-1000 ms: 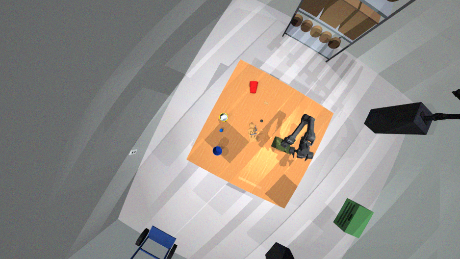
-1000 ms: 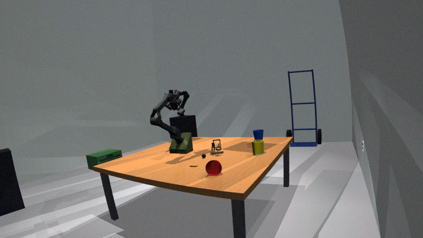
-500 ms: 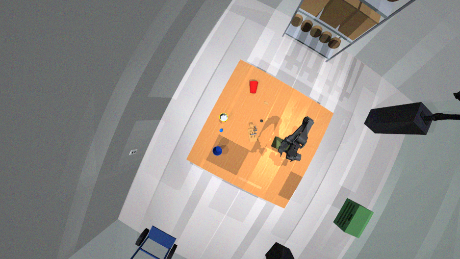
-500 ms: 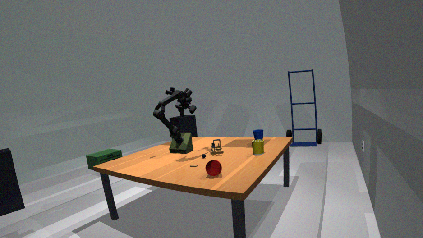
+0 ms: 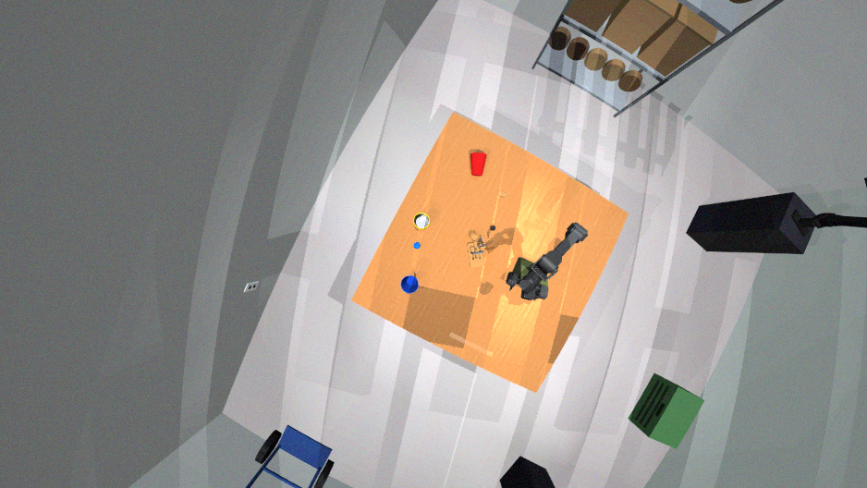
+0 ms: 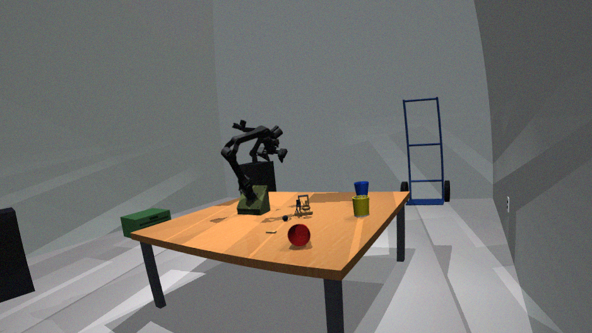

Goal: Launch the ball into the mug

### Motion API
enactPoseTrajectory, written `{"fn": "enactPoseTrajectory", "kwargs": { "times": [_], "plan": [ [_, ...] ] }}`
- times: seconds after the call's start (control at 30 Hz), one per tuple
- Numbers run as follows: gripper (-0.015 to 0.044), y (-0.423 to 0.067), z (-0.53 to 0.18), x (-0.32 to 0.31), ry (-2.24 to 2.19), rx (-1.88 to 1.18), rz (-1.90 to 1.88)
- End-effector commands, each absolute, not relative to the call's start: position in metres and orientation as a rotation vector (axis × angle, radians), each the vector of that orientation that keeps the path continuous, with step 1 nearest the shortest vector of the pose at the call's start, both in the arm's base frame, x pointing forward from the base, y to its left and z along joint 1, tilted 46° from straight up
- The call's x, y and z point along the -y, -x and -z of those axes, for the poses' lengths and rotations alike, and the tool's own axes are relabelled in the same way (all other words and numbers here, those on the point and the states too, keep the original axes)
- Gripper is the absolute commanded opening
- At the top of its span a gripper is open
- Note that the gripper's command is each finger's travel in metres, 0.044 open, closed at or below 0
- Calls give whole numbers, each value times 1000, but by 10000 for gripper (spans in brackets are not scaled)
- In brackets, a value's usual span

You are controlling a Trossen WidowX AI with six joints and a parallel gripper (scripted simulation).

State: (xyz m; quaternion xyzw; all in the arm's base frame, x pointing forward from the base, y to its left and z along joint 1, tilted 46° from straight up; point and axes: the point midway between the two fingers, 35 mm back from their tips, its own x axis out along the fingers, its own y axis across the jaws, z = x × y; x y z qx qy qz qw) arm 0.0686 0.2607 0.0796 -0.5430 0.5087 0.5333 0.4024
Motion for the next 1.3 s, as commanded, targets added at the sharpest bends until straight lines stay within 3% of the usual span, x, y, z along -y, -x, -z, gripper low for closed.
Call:
{"fn": "enactPoseTrajectory", "kwargs": {
  "times": [0.0, 0.93, 1.27],
  "plan": [
    [440, -92, -71, -258, 1457, -1277, -1329],
    [440, -285, -10, -170, 2331, -1407, -1341],
    [440, -298, 20, -138, 2376, -1428, -1356]
  ]
}}
